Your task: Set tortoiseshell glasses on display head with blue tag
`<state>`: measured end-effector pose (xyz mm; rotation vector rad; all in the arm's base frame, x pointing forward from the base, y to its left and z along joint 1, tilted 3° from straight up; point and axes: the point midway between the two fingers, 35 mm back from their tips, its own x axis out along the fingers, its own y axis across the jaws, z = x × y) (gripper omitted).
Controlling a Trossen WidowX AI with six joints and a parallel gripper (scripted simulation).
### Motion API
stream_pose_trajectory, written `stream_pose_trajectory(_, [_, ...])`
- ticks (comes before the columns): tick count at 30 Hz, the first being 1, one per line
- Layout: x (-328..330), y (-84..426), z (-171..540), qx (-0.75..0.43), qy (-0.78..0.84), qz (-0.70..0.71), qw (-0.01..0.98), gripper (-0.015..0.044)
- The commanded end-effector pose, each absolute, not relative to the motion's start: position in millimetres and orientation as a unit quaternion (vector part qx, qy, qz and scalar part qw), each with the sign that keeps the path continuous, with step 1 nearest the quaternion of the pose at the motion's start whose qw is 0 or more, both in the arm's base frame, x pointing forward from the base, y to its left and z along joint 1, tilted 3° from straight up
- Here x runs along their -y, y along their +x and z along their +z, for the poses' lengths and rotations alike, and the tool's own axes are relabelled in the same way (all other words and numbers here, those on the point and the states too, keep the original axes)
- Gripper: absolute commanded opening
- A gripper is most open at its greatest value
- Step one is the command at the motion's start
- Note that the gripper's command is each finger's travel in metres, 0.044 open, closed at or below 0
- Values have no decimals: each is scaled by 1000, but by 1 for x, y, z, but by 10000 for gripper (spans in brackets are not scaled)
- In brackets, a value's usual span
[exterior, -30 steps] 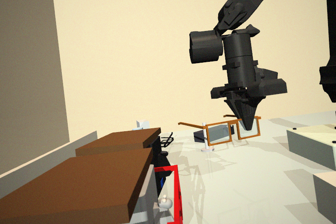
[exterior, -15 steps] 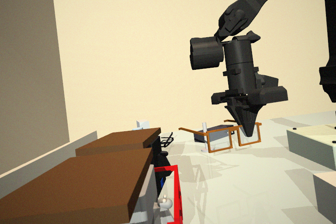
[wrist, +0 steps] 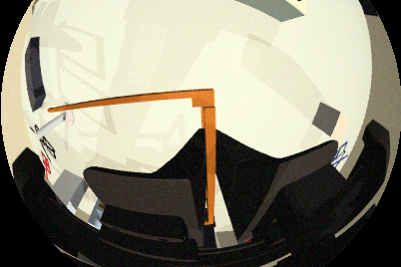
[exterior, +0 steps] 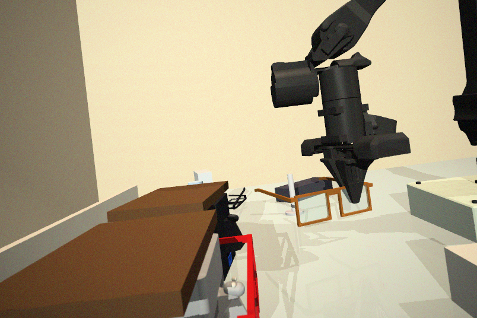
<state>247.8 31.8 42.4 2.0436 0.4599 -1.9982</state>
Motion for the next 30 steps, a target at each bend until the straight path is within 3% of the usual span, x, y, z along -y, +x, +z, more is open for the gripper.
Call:
stream_pose_trajectory(1, [-32, 246, 37, -156, 698, -689, 120, 0])
stream_pose_trajectory(30, [-33, 243, 11, -156, 698, -689, 120, 0])
